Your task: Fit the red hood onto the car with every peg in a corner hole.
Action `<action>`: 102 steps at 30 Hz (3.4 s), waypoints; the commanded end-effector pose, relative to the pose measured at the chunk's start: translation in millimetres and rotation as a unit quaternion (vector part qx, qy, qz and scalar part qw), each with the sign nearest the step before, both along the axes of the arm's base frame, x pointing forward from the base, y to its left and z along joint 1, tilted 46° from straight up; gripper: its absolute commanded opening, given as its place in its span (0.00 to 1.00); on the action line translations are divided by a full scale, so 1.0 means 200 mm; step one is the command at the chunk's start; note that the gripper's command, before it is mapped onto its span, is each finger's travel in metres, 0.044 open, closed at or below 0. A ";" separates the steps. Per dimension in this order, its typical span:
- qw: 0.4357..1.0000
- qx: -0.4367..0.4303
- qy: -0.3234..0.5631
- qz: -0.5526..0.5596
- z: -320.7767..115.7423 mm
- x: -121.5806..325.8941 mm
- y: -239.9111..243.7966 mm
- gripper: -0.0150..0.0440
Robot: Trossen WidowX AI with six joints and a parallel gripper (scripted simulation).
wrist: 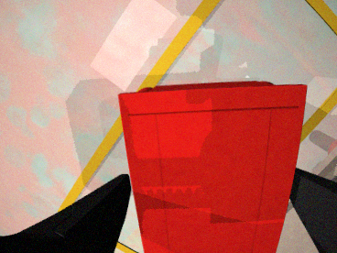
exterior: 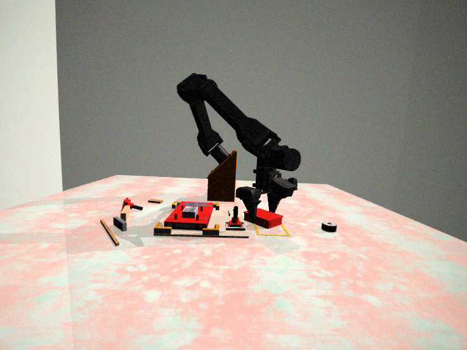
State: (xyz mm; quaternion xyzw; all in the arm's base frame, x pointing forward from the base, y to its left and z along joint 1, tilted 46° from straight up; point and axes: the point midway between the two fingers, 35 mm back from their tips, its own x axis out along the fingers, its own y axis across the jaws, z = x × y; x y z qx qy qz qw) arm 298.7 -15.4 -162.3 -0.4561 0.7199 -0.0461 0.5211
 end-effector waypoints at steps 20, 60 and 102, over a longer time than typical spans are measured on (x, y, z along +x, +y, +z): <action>1.000 0.000 0.000 0.000 0.05 0.00 0.05 0.25; 0.998 0.003 -0.043 -0.046 0.46 0.08 0.22 0.25; 0.931 -0.019 -0.259 -0.257 1.08 0.16 -0.42 0.25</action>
